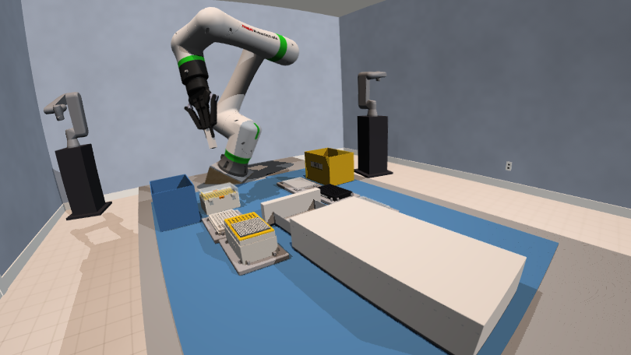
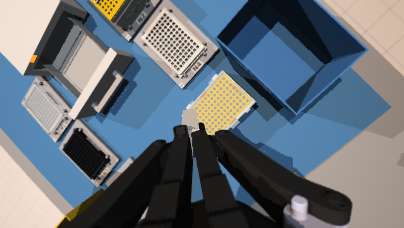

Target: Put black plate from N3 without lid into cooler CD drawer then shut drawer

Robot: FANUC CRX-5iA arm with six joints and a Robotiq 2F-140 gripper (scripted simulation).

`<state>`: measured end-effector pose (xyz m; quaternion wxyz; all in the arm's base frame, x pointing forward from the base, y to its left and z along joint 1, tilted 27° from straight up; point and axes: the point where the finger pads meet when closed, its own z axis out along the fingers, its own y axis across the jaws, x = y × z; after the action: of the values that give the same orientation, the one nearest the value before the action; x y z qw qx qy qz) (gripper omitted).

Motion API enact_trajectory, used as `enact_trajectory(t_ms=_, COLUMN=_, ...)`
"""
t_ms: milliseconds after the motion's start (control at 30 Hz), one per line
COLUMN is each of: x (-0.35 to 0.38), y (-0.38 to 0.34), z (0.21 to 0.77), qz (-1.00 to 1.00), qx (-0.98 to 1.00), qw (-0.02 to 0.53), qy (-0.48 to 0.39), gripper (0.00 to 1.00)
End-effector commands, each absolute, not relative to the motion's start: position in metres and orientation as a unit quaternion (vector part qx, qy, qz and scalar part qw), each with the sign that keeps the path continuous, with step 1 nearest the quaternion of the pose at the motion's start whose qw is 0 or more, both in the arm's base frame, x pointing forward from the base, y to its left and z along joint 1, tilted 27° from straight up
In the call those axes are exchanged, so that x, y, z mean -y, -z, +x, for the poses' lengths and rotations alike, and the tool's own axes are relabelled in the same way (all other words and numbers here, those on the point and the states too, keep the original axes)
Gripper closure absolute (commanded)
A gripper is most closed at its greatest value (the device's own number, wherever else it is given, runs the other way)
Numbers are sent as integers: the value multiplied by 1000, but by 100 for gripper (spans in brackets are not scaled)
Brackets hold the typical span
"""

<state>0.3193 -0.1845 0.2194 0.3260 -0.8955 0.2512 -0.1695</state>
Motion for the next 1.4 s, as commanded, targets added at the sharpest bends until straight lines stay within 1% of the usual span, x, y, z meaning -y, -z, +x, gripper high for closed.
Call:
enact_trajectory(t_ms=0, x=177, y=-223, z=325, qz=-904, qx=-234, qw=318, qy=161, gripper=100)
enact_trajectory(t_ms=633, x=112, y=-263, z=361, qz=-958, qx=-58, qw=249, qy=130, gripper=100)
enact_trajectory(t_ms=733, x=100, y=-271, z=366, qz=-958, qx=-58, qw=249, qy=130, gripper=100)
enact_trajectory(t_ms=933, x=76, y=-287, z=375, qz=-967, qx=11, qw=221, qy=128, gripper=100)
enact_trajectory(t_ms=1100, x=64, y=-295, z=379, qz=-967, qx=18, qw=219, qy=128, gripper=100)
enact_trajectory(t_ms=1367, x=35, y=-316, z=386, qz=-968, qx=93, qw=190, qy=134, gripper=100)
